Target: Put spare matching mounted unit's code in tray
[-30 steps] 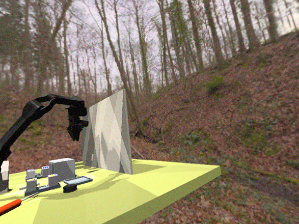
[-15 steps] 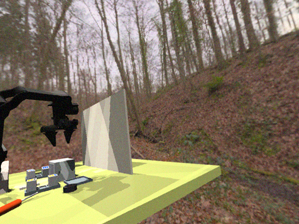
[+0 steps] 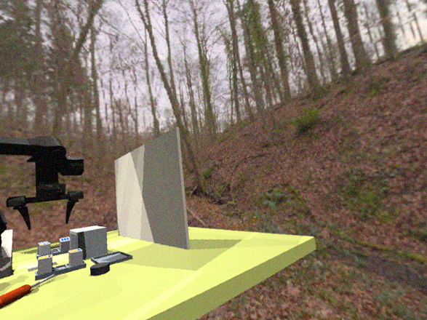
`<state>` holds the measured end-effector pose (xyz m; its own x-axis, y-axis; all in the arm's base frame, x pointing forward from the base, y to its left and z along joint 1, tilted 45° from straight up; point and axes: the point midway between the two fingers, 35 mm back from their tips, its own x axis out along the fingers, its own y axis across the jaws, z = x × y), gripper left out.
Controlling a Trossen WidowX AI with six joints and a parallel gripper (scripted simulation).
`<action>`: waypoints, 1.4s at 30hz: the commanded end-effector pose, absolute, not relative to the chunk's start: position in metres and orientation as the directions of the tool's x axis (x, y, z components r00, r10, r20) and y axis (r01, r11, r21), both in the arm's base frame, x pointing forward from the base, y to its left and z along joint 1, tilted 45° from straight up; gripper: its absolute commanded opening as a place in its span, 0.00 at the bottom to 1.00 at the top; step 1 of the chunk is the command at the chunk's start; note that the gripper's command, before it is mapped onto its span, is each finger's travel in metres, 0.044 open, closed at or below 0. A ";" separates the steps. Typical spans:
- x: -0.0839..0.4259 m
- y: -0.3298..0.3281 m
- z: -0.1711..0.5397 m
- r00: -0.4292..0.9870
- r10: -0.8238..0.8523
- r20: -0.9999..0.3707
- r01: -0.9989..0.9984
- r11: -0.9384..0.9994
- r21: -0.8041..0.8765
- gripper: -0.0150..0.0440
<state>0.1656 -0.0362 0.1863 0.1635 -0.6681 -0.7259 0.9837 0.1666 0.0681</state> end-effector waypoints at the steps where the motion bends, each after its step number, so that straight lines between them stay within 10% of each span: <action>1: 0.161 -0.039 0.184 0.164 -0.672 -0.722 0.985 0.146 0.087 1.00; 7: 0.165 -0.058 0.162 0.146 -0.685 -0.714 0.989 0.125 0.083 0.76; 42: 0.173 -0.089 0.124 0.138 -0.681 -0.719 0.990 0.114 0.082 0.76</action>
